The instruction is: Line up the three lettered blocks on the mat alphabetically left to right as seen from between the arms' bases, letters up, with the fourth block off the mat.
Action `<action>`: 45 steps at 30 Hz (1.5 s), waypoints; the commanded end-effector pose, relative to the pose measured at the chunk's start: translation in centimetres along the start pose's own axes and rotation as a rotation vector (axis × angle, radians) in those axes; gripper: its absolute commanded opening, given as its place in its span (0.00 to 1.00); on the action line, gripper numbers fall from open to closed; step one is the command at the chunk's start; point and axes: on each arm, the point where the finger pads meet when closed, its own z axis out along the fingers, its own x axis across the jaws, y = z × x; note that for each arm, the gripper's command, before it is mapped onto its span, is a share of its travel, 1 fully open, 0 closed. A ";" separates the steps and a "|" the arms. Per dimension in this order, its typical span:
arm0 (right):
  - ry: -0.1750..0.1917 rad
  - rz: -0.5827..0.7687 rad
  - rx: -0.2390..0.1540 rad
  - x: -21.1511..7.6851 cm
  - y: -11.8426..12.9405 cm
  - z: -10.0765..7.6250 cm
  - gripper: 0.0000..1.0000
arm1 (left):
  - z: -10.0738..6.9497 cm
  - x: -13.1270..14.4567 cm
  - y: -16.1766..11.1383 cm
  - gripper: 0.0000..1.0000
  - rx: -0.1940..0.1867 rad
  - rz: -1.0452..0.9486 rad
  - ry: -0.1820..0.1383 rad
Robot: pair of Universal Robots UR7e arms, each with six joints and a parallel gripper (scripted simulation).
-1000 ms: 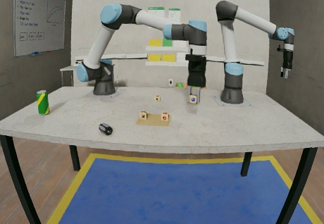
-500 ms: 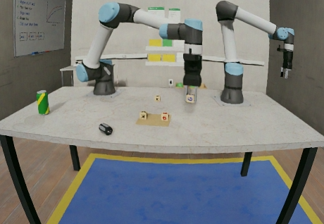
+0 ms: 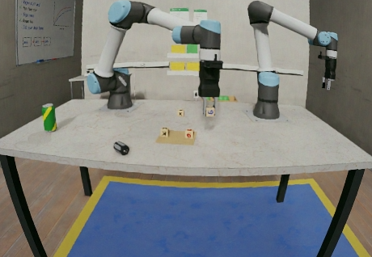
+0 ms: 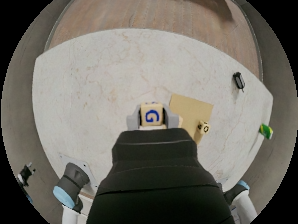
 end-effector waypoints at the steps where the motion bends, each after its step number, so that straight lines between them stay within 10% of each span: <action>1: -0.007 -0.165 0.002 1.1 0.4 -0.2 0.57 | 0.0 0.0 0.0 1.00 -0.001 0.000 0.000; 27: -0.005 -1.056 0.005 8.5 5.1 -0.1 0.57 | 0.0 0.0 0.0 1.00 -0.001 0.000 0.000; 45: -0.005 -1.285 0.006 10.6 6.8 0.2 0.57 | 0.0 0.0 0.0 1.00 -0.001 0.000 0.000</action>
